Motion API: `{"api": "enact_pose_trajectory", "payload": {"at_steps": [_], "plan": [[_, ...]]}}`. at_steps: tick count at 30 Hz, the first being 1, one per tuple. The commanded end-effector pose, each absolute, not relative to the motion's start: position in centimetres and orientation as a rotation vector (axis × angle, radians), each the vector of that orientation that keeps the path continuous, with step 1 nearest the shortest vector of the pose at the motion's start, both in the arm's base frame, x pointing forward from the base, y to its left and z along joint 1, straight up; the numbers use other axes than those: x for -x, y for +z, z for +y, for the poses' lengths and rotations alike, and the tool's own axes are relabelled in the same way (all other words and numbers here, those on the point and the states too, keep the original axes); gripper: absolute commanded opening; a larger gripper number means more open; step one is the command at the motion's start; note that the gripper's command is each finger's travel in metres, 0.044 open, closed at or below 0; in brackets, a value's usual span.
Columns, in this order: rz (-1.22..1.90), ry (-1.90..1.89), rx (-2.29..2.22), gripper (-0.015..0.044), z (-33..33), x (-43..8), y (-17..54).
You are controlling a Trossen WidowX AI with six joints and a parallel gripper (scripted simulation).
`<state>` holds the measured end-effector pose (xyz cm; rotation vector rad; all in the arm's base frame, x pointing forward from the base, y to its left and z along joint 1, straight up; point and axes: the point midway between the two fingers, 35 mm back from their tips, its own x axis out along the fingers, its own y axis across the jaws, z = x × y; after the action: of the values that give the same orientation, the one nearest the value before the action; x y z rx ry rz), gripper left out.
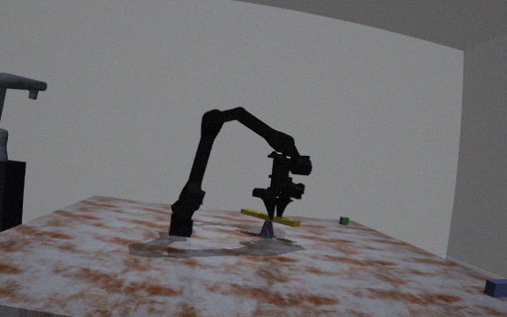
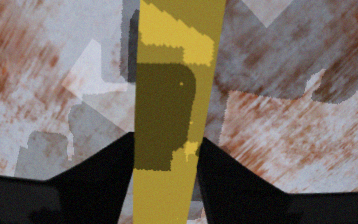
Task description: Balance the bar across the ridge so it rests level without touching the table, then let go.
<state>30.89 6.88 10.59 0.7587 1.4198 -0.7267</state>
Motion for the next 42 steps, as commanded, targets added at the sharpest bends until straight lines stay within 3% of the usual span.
{"api": "enact_pose_trajectory", "payload": {"at_steps": [1, 20, 27, 42], "plan": [[1.42, -0.727, -0.759, 0.0, 6.88, -30.88, 10.59], [1.42, -0.727, -0.759, 0.0, 6.88, -30.88, 10.59], [1.42, -0.727, -0.759, 0.0167, 6.88, -30.88, 10.59], [1.42, -0.727, -0.759, 0.0168, 6.88, -30.88, 10.59]]}}
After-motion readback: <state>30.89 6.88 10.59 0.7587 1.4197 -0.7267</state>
